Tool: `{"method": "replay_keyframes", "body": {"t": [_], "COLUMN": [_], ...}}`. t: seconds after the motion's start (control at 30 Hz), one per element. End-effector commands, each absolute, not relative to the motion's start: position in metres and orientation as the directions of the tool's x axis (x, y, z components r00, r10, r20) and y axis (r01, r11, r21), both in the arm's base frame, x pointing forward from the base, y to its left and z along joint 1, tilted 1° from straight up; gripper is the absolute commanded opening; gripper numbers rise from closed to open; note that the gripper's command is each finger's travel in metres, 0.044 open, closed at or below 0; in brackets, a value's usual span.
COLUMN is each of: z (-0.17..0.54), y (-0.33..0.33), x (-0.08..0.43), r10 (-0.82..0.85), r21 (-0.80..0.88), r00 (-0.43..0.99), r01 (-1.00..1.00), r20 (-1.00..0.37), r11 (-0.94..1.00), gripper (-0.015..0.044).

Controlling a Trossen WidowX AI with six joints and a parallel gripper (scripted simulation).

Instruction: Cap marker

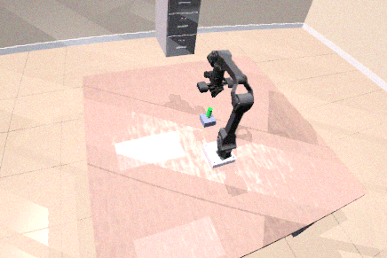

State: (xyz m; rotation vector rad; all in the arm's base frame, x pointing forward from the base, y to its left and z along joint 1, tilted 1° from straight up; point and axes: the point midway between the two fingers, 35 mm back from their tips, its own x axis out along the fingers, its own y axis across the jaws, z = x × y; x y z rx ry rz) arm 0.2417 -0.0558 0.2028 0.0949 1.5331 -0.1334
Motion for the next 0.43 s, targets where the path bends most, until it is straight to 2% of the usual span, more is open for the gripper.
{"method": "replay_keyframes", "body": {"t": [0.0,0.4], "z": [0.2068,0.2068], "y": [-0.0555,-0.0555], "x": [0.2412,0.2412], "r10": [-0.027,-0.027], "r21": [-0.022,-0.022], "r00": [0.032,0.032], "r01": [0.149,0.149], "r20": [-0.999,-0.999], "r11": [0.989,0.989], "gripper": [0.0105,0.0420]}}
